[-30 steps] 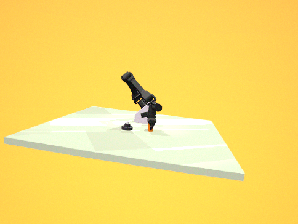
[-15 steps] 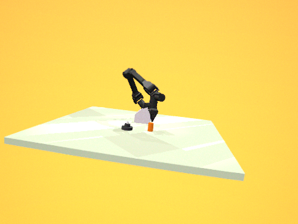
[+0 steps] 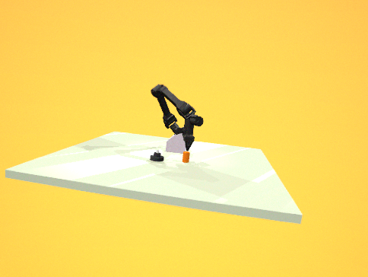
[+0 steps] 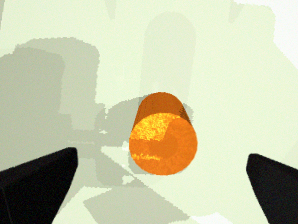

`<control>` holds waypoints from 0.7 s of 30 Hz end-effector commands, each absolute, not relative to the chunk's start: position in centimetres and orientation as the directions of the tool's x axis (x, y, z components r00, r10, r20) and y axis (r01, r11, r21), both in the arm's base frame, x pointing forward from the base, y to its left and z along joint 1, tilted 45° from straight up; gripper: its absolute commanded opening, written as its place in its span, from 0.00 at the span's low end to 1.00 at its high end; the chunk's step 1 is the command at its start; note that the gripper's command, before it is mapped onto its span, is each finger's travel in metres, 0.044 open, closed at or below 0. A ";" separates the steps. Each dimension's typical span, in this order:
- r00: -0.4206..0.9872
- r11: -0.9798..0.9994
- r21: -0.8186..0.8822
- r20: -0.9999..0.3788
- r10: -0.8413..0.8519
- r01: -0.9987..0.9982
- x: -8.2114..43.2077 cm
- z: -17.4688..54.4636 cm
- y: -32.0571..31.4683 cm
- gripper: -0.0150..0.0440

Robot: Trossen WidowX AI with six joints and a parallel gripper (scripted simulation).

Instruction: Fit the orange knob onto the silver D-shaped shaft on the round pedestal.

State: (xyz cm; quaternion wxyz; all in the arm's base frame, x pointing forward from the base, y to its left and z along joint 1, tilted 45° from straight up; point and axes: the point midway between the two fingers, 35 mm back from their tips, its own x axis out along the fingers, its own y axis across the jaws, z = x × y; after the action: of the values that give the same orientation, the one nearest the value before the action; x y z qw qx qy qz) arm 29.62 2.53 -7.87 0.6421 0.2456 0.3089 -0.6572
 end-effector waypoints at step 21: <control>-0.054 0.023 -0.097 -0.716 -0.696 0.995 29.5 -10.7 -0.1 1.00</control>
State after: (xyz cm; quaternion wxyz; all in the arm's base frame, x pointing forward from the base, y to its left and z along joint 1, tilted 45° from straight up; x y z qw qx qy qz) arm 29.69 0.31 -10.29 0.6434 0.2467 0.3087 -0.6556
